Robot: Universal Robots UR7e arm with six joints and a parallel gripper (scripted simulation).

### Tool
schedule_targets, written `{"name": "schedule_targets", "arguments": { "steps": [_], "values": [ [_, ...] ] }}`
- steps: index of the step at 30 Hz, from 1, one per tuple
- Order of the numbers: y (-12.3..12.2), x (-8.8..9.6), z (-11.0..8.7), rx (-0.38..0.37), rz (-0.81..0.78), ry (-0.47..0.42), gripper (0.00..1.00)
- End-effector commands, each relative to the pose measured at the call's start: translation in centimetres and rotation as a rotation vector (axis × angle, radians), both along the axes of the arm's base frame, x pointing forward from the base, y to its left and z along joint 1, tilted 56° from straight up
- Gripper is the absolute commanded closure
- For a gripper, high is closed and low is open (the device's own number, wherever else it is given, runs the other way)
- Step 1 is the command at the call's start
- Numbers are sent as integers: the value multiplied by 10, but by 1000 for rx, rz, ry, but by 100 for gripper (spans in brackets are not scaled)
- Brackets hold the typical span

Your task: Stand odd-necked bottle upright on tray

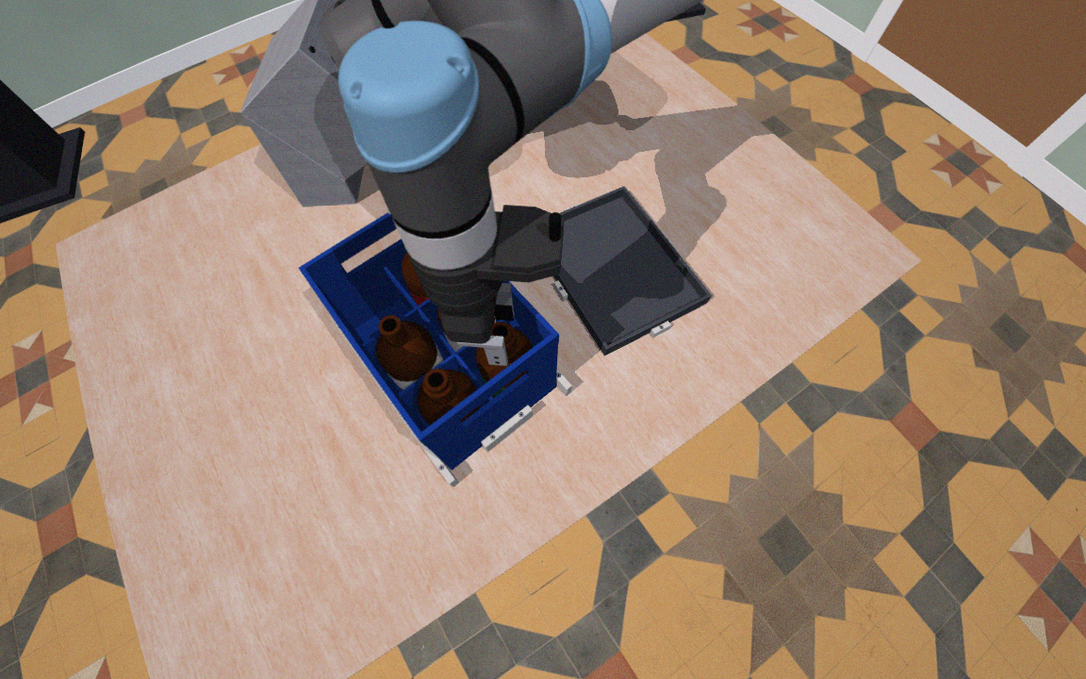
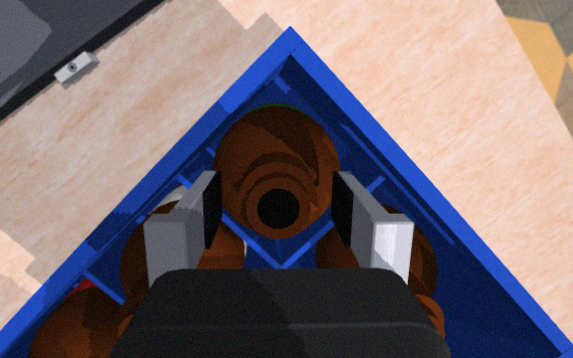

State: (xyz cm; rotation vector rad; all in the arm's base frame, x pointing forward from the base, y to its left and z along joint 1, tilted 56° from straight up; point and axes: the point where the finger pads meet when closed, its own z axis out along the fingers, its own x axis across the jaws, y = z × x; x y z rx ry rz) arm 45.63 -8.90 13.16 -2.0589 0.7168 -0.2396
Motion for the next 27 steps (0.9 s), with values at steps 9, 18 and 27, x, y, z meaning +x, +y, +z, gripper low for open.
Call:
{"name": "schedule_targets", "arguments": {
  "steps": [9,18,27],
  "values": [
    [0,0,0,-1,-1,0,0],
    [-1,0,0,-1,-1,0,0],
    [-6,-3,4,-1,-1,0,0]
  ]
}}
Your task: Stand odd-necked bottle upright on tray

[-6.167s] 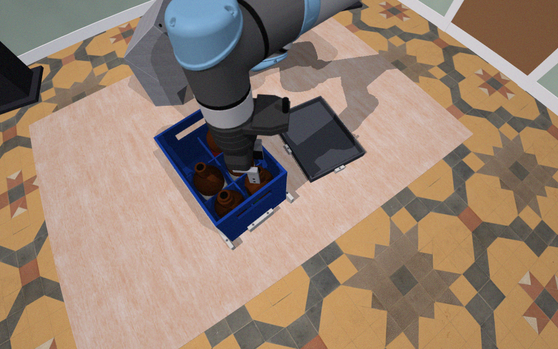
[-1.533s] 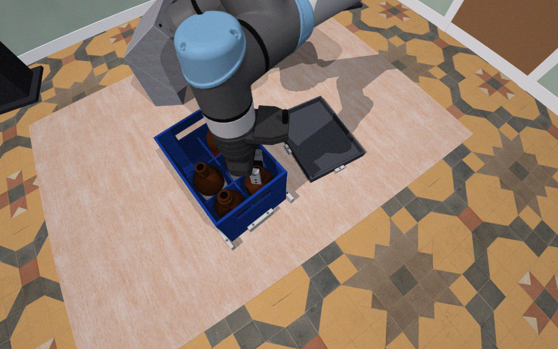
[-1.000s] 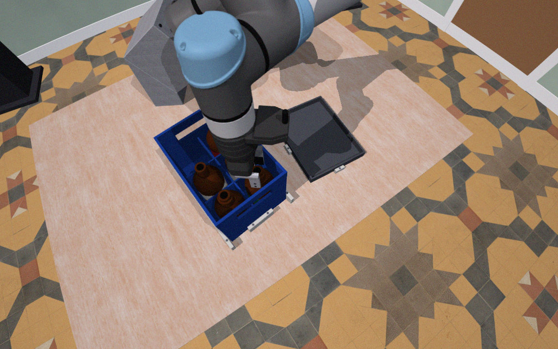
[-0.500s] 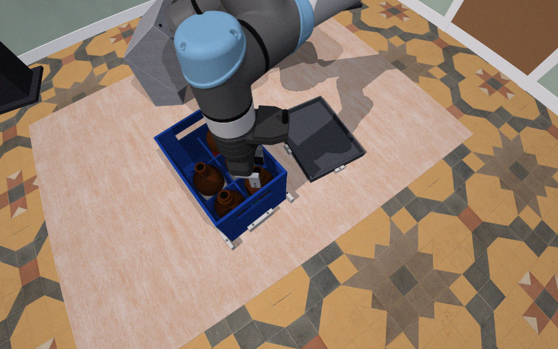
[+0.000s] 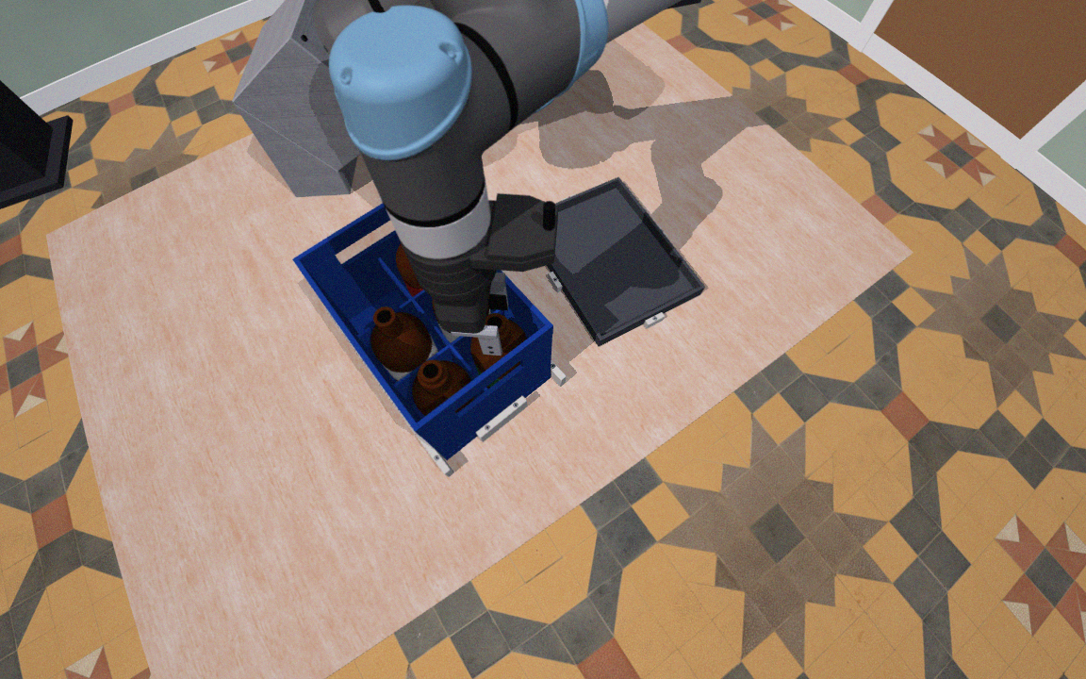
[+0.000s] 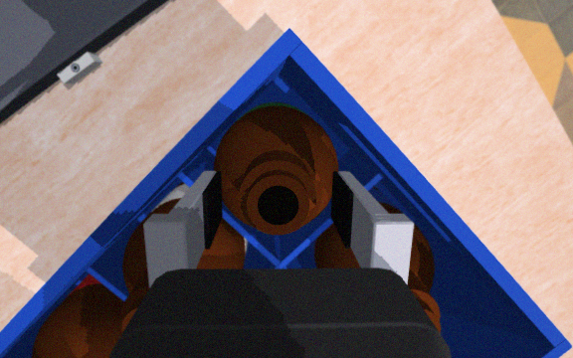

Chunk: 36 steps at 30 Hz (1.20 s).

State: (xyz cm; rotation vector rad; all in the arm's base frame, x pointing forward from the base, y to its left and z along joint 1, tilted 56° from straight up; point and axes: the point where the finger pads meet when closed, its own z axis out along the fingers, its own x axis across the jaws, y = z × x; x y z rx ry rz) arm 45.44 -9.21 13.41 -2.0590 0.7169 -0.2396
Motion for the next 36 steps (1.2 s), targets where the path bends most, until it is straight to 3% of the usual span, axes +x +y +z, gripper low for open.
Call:
{"name": "schedule_targets", "arguments": {
  "steps": [1,26,36],
  "values": [
    [-2,-1,2,-1,-1,0,0],
    [-49,-30,39,-1,-1,0,0],
    [-55,-33,44,-1,-1,0,0]
  ]
}}
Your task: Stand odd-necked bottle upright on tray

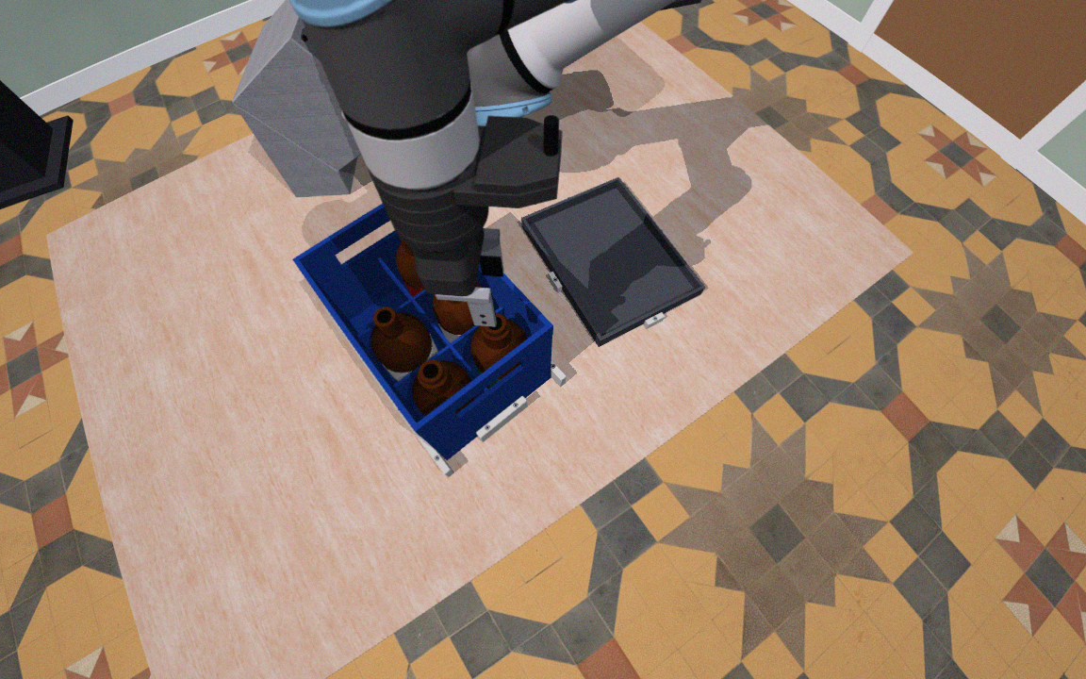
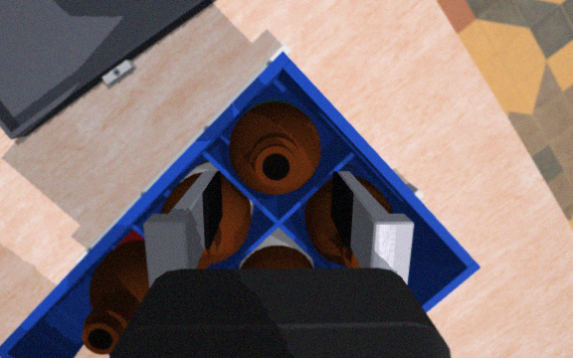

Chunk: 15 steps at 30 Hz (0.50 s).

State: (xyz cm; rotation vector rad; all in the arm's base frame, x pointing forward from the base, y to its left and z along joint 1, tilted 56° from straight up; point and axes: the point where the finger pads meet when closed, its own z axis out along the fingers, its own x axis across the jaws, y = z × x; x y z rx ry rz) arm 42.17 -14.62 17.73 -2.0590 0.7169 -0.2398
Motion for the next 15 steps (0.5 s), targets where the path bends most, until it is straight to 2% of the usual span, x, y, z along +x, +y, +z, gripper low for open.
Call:
{"name": "schedule_targets", "arguments": {
  "steps": [1,3,4,15],
  "values": [
    [-2,-1,1,0,0,0,0],
    [-2,-1,1,0,0,0,0],
    [-2,-1,1,0,0,0,100],
    [-2,-1,1,0,0,0,100]
  ]
}}
